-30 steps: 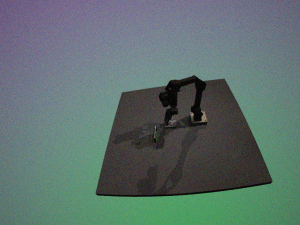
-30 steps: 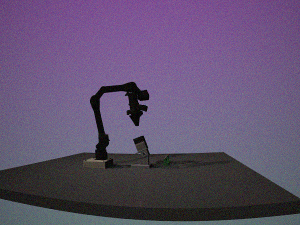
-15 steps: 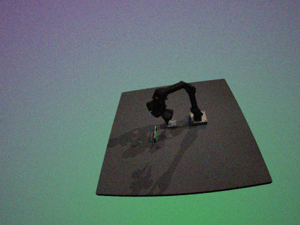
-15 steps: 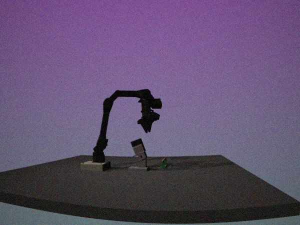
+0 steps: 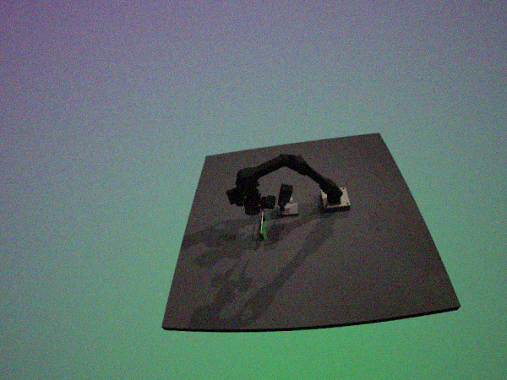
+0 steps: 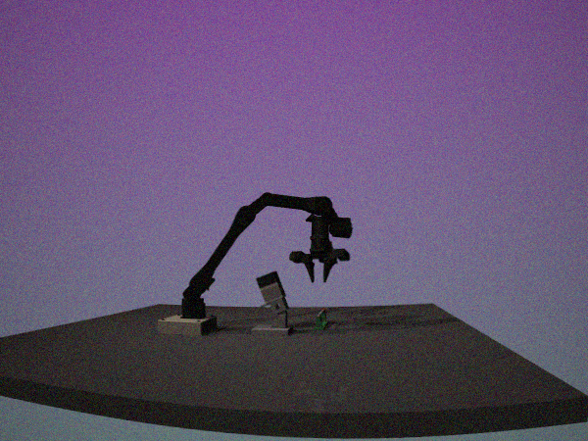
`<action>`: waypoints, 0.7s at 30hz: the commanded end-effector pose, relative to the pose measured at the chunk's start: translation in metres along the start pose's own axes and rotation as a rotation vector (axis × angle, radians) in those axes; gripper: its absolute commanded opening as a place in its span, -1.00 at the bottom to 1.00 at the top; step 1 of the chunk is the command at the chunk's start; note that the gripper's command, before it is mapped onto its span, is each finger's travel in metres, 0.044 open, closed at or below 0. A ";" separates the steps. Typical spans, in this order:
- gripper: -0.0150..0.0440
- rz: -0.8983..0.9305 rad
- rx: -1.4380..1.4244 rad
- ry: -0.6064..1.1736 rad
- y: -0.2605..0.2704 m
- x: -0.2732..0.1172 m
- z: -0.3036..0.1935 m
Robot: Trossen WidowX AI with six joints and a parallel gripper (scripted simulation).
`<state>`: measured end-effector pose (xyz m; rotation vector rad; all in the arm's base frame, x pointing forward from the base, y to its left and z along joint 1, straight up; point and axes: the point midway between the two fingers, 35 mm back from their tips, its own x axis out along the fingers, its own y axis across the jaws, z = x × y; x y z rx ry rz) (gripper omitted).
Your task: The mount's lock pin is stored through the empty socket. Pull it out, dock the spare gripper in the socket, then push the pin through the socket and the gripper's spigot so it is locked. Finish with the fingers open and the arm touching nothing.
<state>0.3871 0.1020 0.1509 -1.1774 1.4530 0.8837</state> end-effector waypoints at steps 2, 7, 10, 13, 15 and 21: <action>0.12 -0.002 -0.068 -0.002 -0.008 0.004 0.003; 0.12 -0.003 -0.072 -0.001 -0.007 0.005 0.005; 0.12 -0.005 -0.088 0.002 -0.008 0.014 0.008; 0.12 -0.009 -0.113 0.007 -0.009 0.028 0.012; 0.12 -0.011 -0.129 0.010 -0.008 0.037 0.014; 0.12 -0.017 -0.178 0.020 -0.006 0.065 0.021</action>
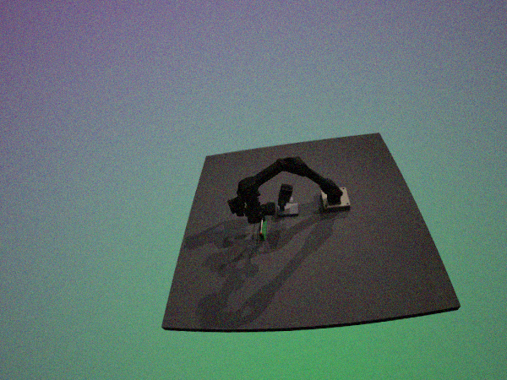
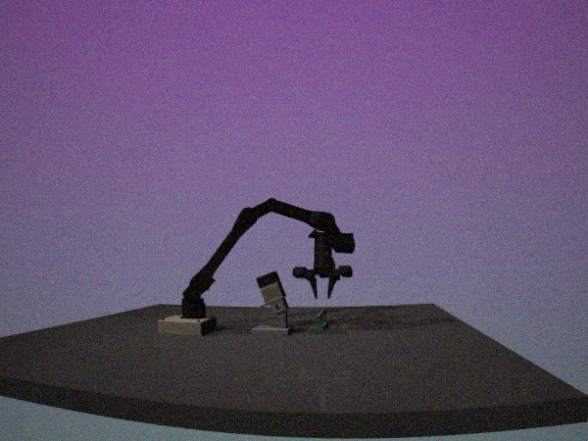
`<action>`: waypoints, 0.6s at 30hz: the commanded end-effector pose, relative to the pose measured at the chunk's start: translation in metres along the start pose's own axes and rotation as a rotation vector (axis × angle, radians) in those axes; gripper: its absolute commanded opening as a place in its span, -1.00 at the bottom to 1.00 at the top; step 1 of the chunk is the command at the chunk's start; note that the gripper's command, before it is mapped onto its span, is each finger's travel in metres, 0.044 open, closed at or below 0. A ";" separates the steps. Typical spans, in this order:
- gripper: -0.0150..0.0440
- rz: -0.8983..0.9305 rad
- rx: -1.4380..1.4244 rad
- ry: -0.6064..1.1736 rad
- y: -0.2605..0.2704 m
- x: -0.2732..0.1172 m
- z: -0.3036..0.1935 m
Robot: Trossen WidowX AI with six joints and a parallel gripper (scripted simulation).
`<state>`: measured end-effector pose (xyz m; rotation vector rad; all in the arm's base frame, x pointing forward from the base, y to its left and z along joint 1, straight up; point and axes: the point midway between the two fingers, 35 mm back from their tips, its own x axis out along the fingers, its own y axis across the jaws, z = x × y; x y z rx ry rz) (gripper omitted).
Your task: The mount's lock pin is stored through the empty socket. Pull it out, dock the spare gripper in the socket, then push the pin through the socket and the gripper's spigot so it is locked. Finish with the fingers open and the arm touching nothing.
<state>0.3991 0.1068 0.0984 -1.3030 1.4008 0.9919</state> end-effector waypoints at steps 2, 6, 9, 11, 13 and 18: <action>0.12 -0.002 -0.043 0.015 0.003 0.022 0.006; 0.12 -0.002 -0.043 0.015 0.003 0.025 0.006; 0.12 -0.002 -0.043 0.015 0.003 0.029 0.008; 0.12 -0.002 -0.044 0.015 0.003 0.032 0.009; 0.12 -0.002 -0.044 0.015 0.003 0.035 0.010; 0.12 -0.002 -0.045 0.015 0.003 0.043 0.012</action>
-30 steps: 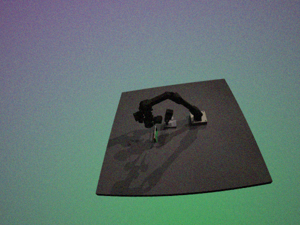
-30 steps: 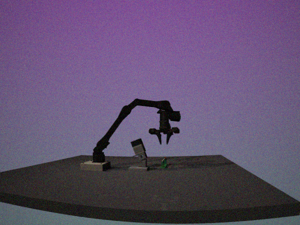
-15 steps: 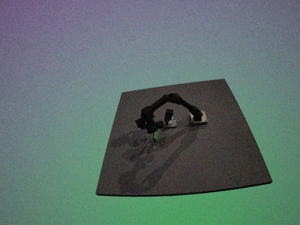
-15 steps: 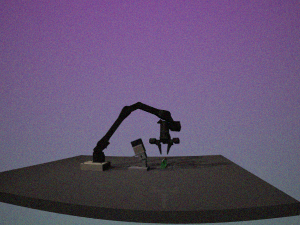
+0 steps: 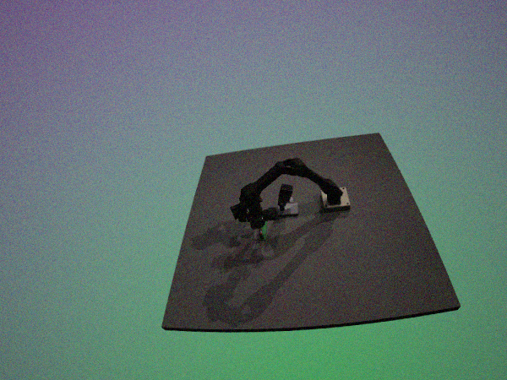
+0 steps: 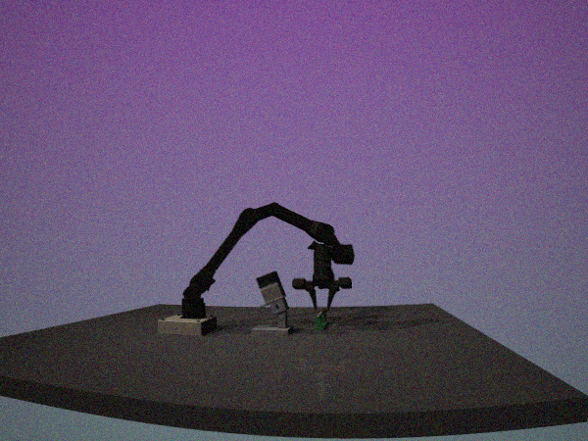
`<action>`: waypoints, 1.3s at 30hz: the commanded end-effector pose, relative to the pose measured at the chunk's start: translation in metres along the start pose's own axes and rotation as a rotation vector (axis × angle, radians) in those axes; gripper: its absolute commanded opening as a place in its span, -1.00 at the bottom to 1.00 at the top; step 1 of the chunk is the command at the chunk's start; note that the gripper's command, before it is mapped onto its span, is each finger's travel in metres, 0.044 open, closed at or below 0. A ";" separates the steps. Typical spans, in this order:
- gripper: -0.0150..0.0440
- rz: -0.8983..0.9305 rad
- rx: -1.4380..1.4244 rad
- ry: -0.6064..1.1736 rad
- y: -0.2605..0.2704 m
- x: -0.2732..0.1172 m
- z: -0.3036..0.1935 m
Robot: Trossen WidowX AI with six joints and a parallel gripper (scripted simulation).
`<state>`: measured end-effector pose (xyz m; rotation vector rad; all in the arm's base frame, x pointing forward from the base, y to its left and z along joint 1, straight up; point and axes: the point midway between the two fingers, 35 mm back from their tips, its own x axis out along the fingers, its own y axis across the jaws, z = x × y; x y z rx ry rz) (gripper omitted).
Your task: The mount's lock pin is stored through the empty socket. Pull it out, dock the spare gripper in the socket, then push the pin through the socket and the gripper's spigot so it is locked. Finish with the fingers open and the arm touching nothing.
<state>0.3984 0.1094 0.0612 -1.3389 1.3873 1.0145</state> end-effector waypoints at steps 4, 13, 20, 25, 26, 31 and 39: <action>0.12 0.005 -0.008 0.009 0.001 0.014 0.003; 0.12 0.005 -0.009 0.009 0.002 0.028 0.007; 0.12 0.005 -0.010 0.009 0.003 0.039 0.010; 0.12 0.005 -0.011 0.009 0.003 0.042 0.010; 0.12 0.005 -0.011 0.009 0.003 0.042 0.010; 0.03 0.005 -0.011 0.009 0.003 0.042 0.010; -0.49 0.005 -0.011 0.009 0.003 0.042 0.010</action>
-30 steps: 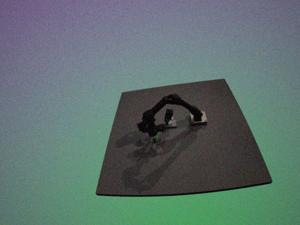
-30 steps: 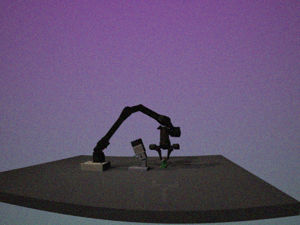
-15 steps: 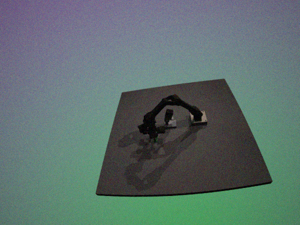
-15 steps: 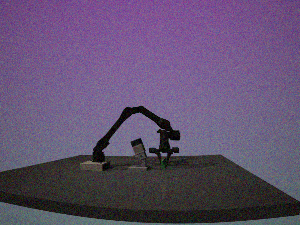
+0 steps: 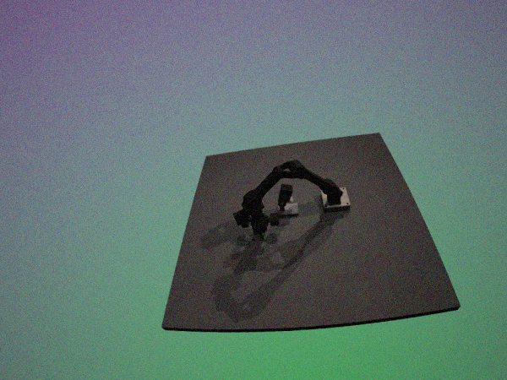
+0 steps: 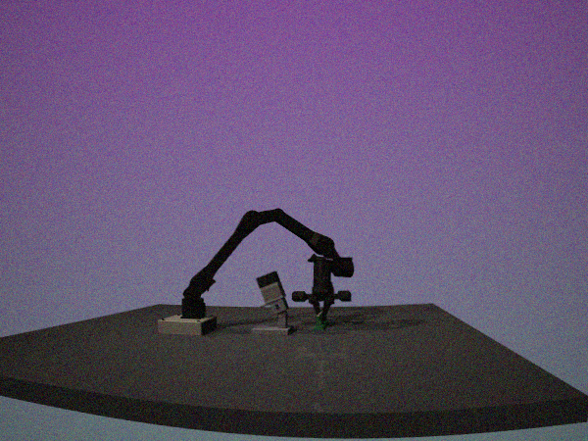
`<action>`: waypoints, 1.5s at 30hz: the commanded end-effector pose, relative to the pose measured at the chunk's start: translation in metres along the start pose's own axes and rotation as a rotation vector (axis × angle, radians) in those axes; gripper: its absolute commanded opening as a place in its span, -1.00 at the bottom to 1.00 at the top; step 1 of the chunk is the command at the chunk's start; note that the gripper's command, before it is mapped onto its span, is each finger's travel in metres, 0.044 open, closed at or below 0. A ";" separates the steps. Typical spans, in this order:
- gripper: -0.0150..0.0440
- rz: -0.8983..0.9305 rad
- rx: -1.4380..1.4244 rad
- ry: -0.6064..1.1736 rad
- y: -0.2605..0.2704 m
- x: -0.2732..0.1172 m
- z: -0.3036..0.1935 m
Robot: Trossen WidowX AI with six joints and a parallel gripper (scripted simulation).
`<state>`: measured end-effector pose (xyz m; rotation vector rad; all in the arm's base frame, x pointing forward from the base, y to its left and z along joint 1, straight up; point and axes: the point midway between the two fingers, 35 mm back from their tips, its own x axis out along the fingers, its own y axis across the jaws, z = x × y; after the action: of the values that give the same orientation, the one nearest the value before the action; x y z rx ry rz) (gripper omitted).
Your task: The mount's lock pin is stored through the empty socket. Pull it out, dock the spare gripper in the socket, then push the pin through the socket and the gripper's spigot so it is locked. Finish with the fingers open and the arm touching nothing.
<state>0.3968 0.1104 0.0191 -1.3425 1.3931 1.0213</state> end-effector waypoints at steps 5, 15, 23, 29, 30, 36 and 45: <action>-0.49 -0.001 -0.005 0.005 0.000 0.001 0.000; -0.49 -0.001 -0.005 0.005 -0.001 -0.014 -0.004; -0.49 -0.002 -0.005 0.005 -0.002 -0.037 -0.010; -0.49 -0.001 -0.005 0.005 -0.001 -0.054 -0.014; -0.49 -0.001 -0.005 0.005 -0.001 -0.057 -0.015; -0.49 -0.001 -0.005 0.005 0.000 -0.067 -0.018; -0.49 0.014 -0.006 0.007 0.001 -0.060 -0.016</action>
<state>0.3937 0.1091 0.0812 -1.3432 1.4068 1.0309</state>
